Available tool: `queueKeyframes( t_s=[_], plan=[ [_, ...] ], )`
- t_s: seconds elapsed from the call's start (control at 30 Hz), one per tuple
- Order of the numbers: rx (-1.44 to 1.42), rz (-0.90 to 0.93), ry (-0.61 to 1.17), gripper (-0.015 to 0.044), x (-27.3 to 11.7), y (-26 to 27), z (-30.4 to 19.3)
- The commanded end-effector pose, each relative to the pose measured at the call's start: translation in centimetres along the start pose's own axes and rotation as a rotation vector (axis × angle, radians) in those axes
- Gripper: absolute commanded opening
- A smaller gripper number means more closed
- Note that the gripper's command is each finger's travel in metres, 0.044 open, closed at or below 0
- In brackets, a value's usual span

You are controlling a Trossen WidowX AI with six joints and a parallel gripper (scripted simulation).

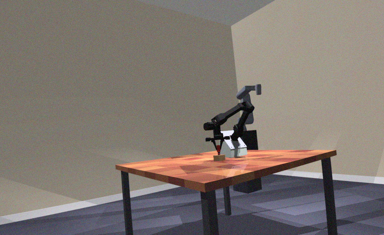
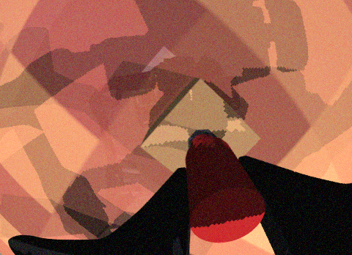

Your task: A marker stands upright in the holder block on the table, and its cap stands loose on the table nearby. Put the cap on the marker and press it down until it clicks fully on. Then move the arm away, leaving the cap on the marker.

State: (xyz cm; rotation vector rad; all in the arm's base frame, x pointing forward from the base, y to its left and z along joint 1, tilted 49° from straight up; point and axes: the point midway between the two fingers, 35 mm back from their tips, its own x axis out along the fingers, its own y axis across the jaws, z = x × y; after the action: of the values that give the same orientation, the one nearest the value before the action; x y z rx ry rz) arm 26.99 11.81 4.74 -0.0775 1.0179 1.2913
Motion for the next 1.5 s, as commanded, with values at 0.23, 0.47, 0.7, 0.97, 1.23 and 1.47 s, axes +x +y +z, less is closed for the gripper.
queueKeyframes(
  t_s=[0.23,0.47,0.7,0.97,1.23,1.47],
  plan=[
    [0.008,0.004,-0.004,0.0000,0.6,0.0,0.0],
    [0.002,0.002,0.000,0.0157,0.5,0.1,-0.1],
    [0.002,0.002,0.000,0.0341,0.5,0.1,-0.1],
    [0.003,-0.002,0.004,0.0440,-1.6,-0.2,0.0],
    [0.003,0.001,0.003,0.0440,-7.0,0.0,-0.1],
    [0.408,0.001,0.001,0.0282,-6.5,-0.1,-0.3]
  ],
)
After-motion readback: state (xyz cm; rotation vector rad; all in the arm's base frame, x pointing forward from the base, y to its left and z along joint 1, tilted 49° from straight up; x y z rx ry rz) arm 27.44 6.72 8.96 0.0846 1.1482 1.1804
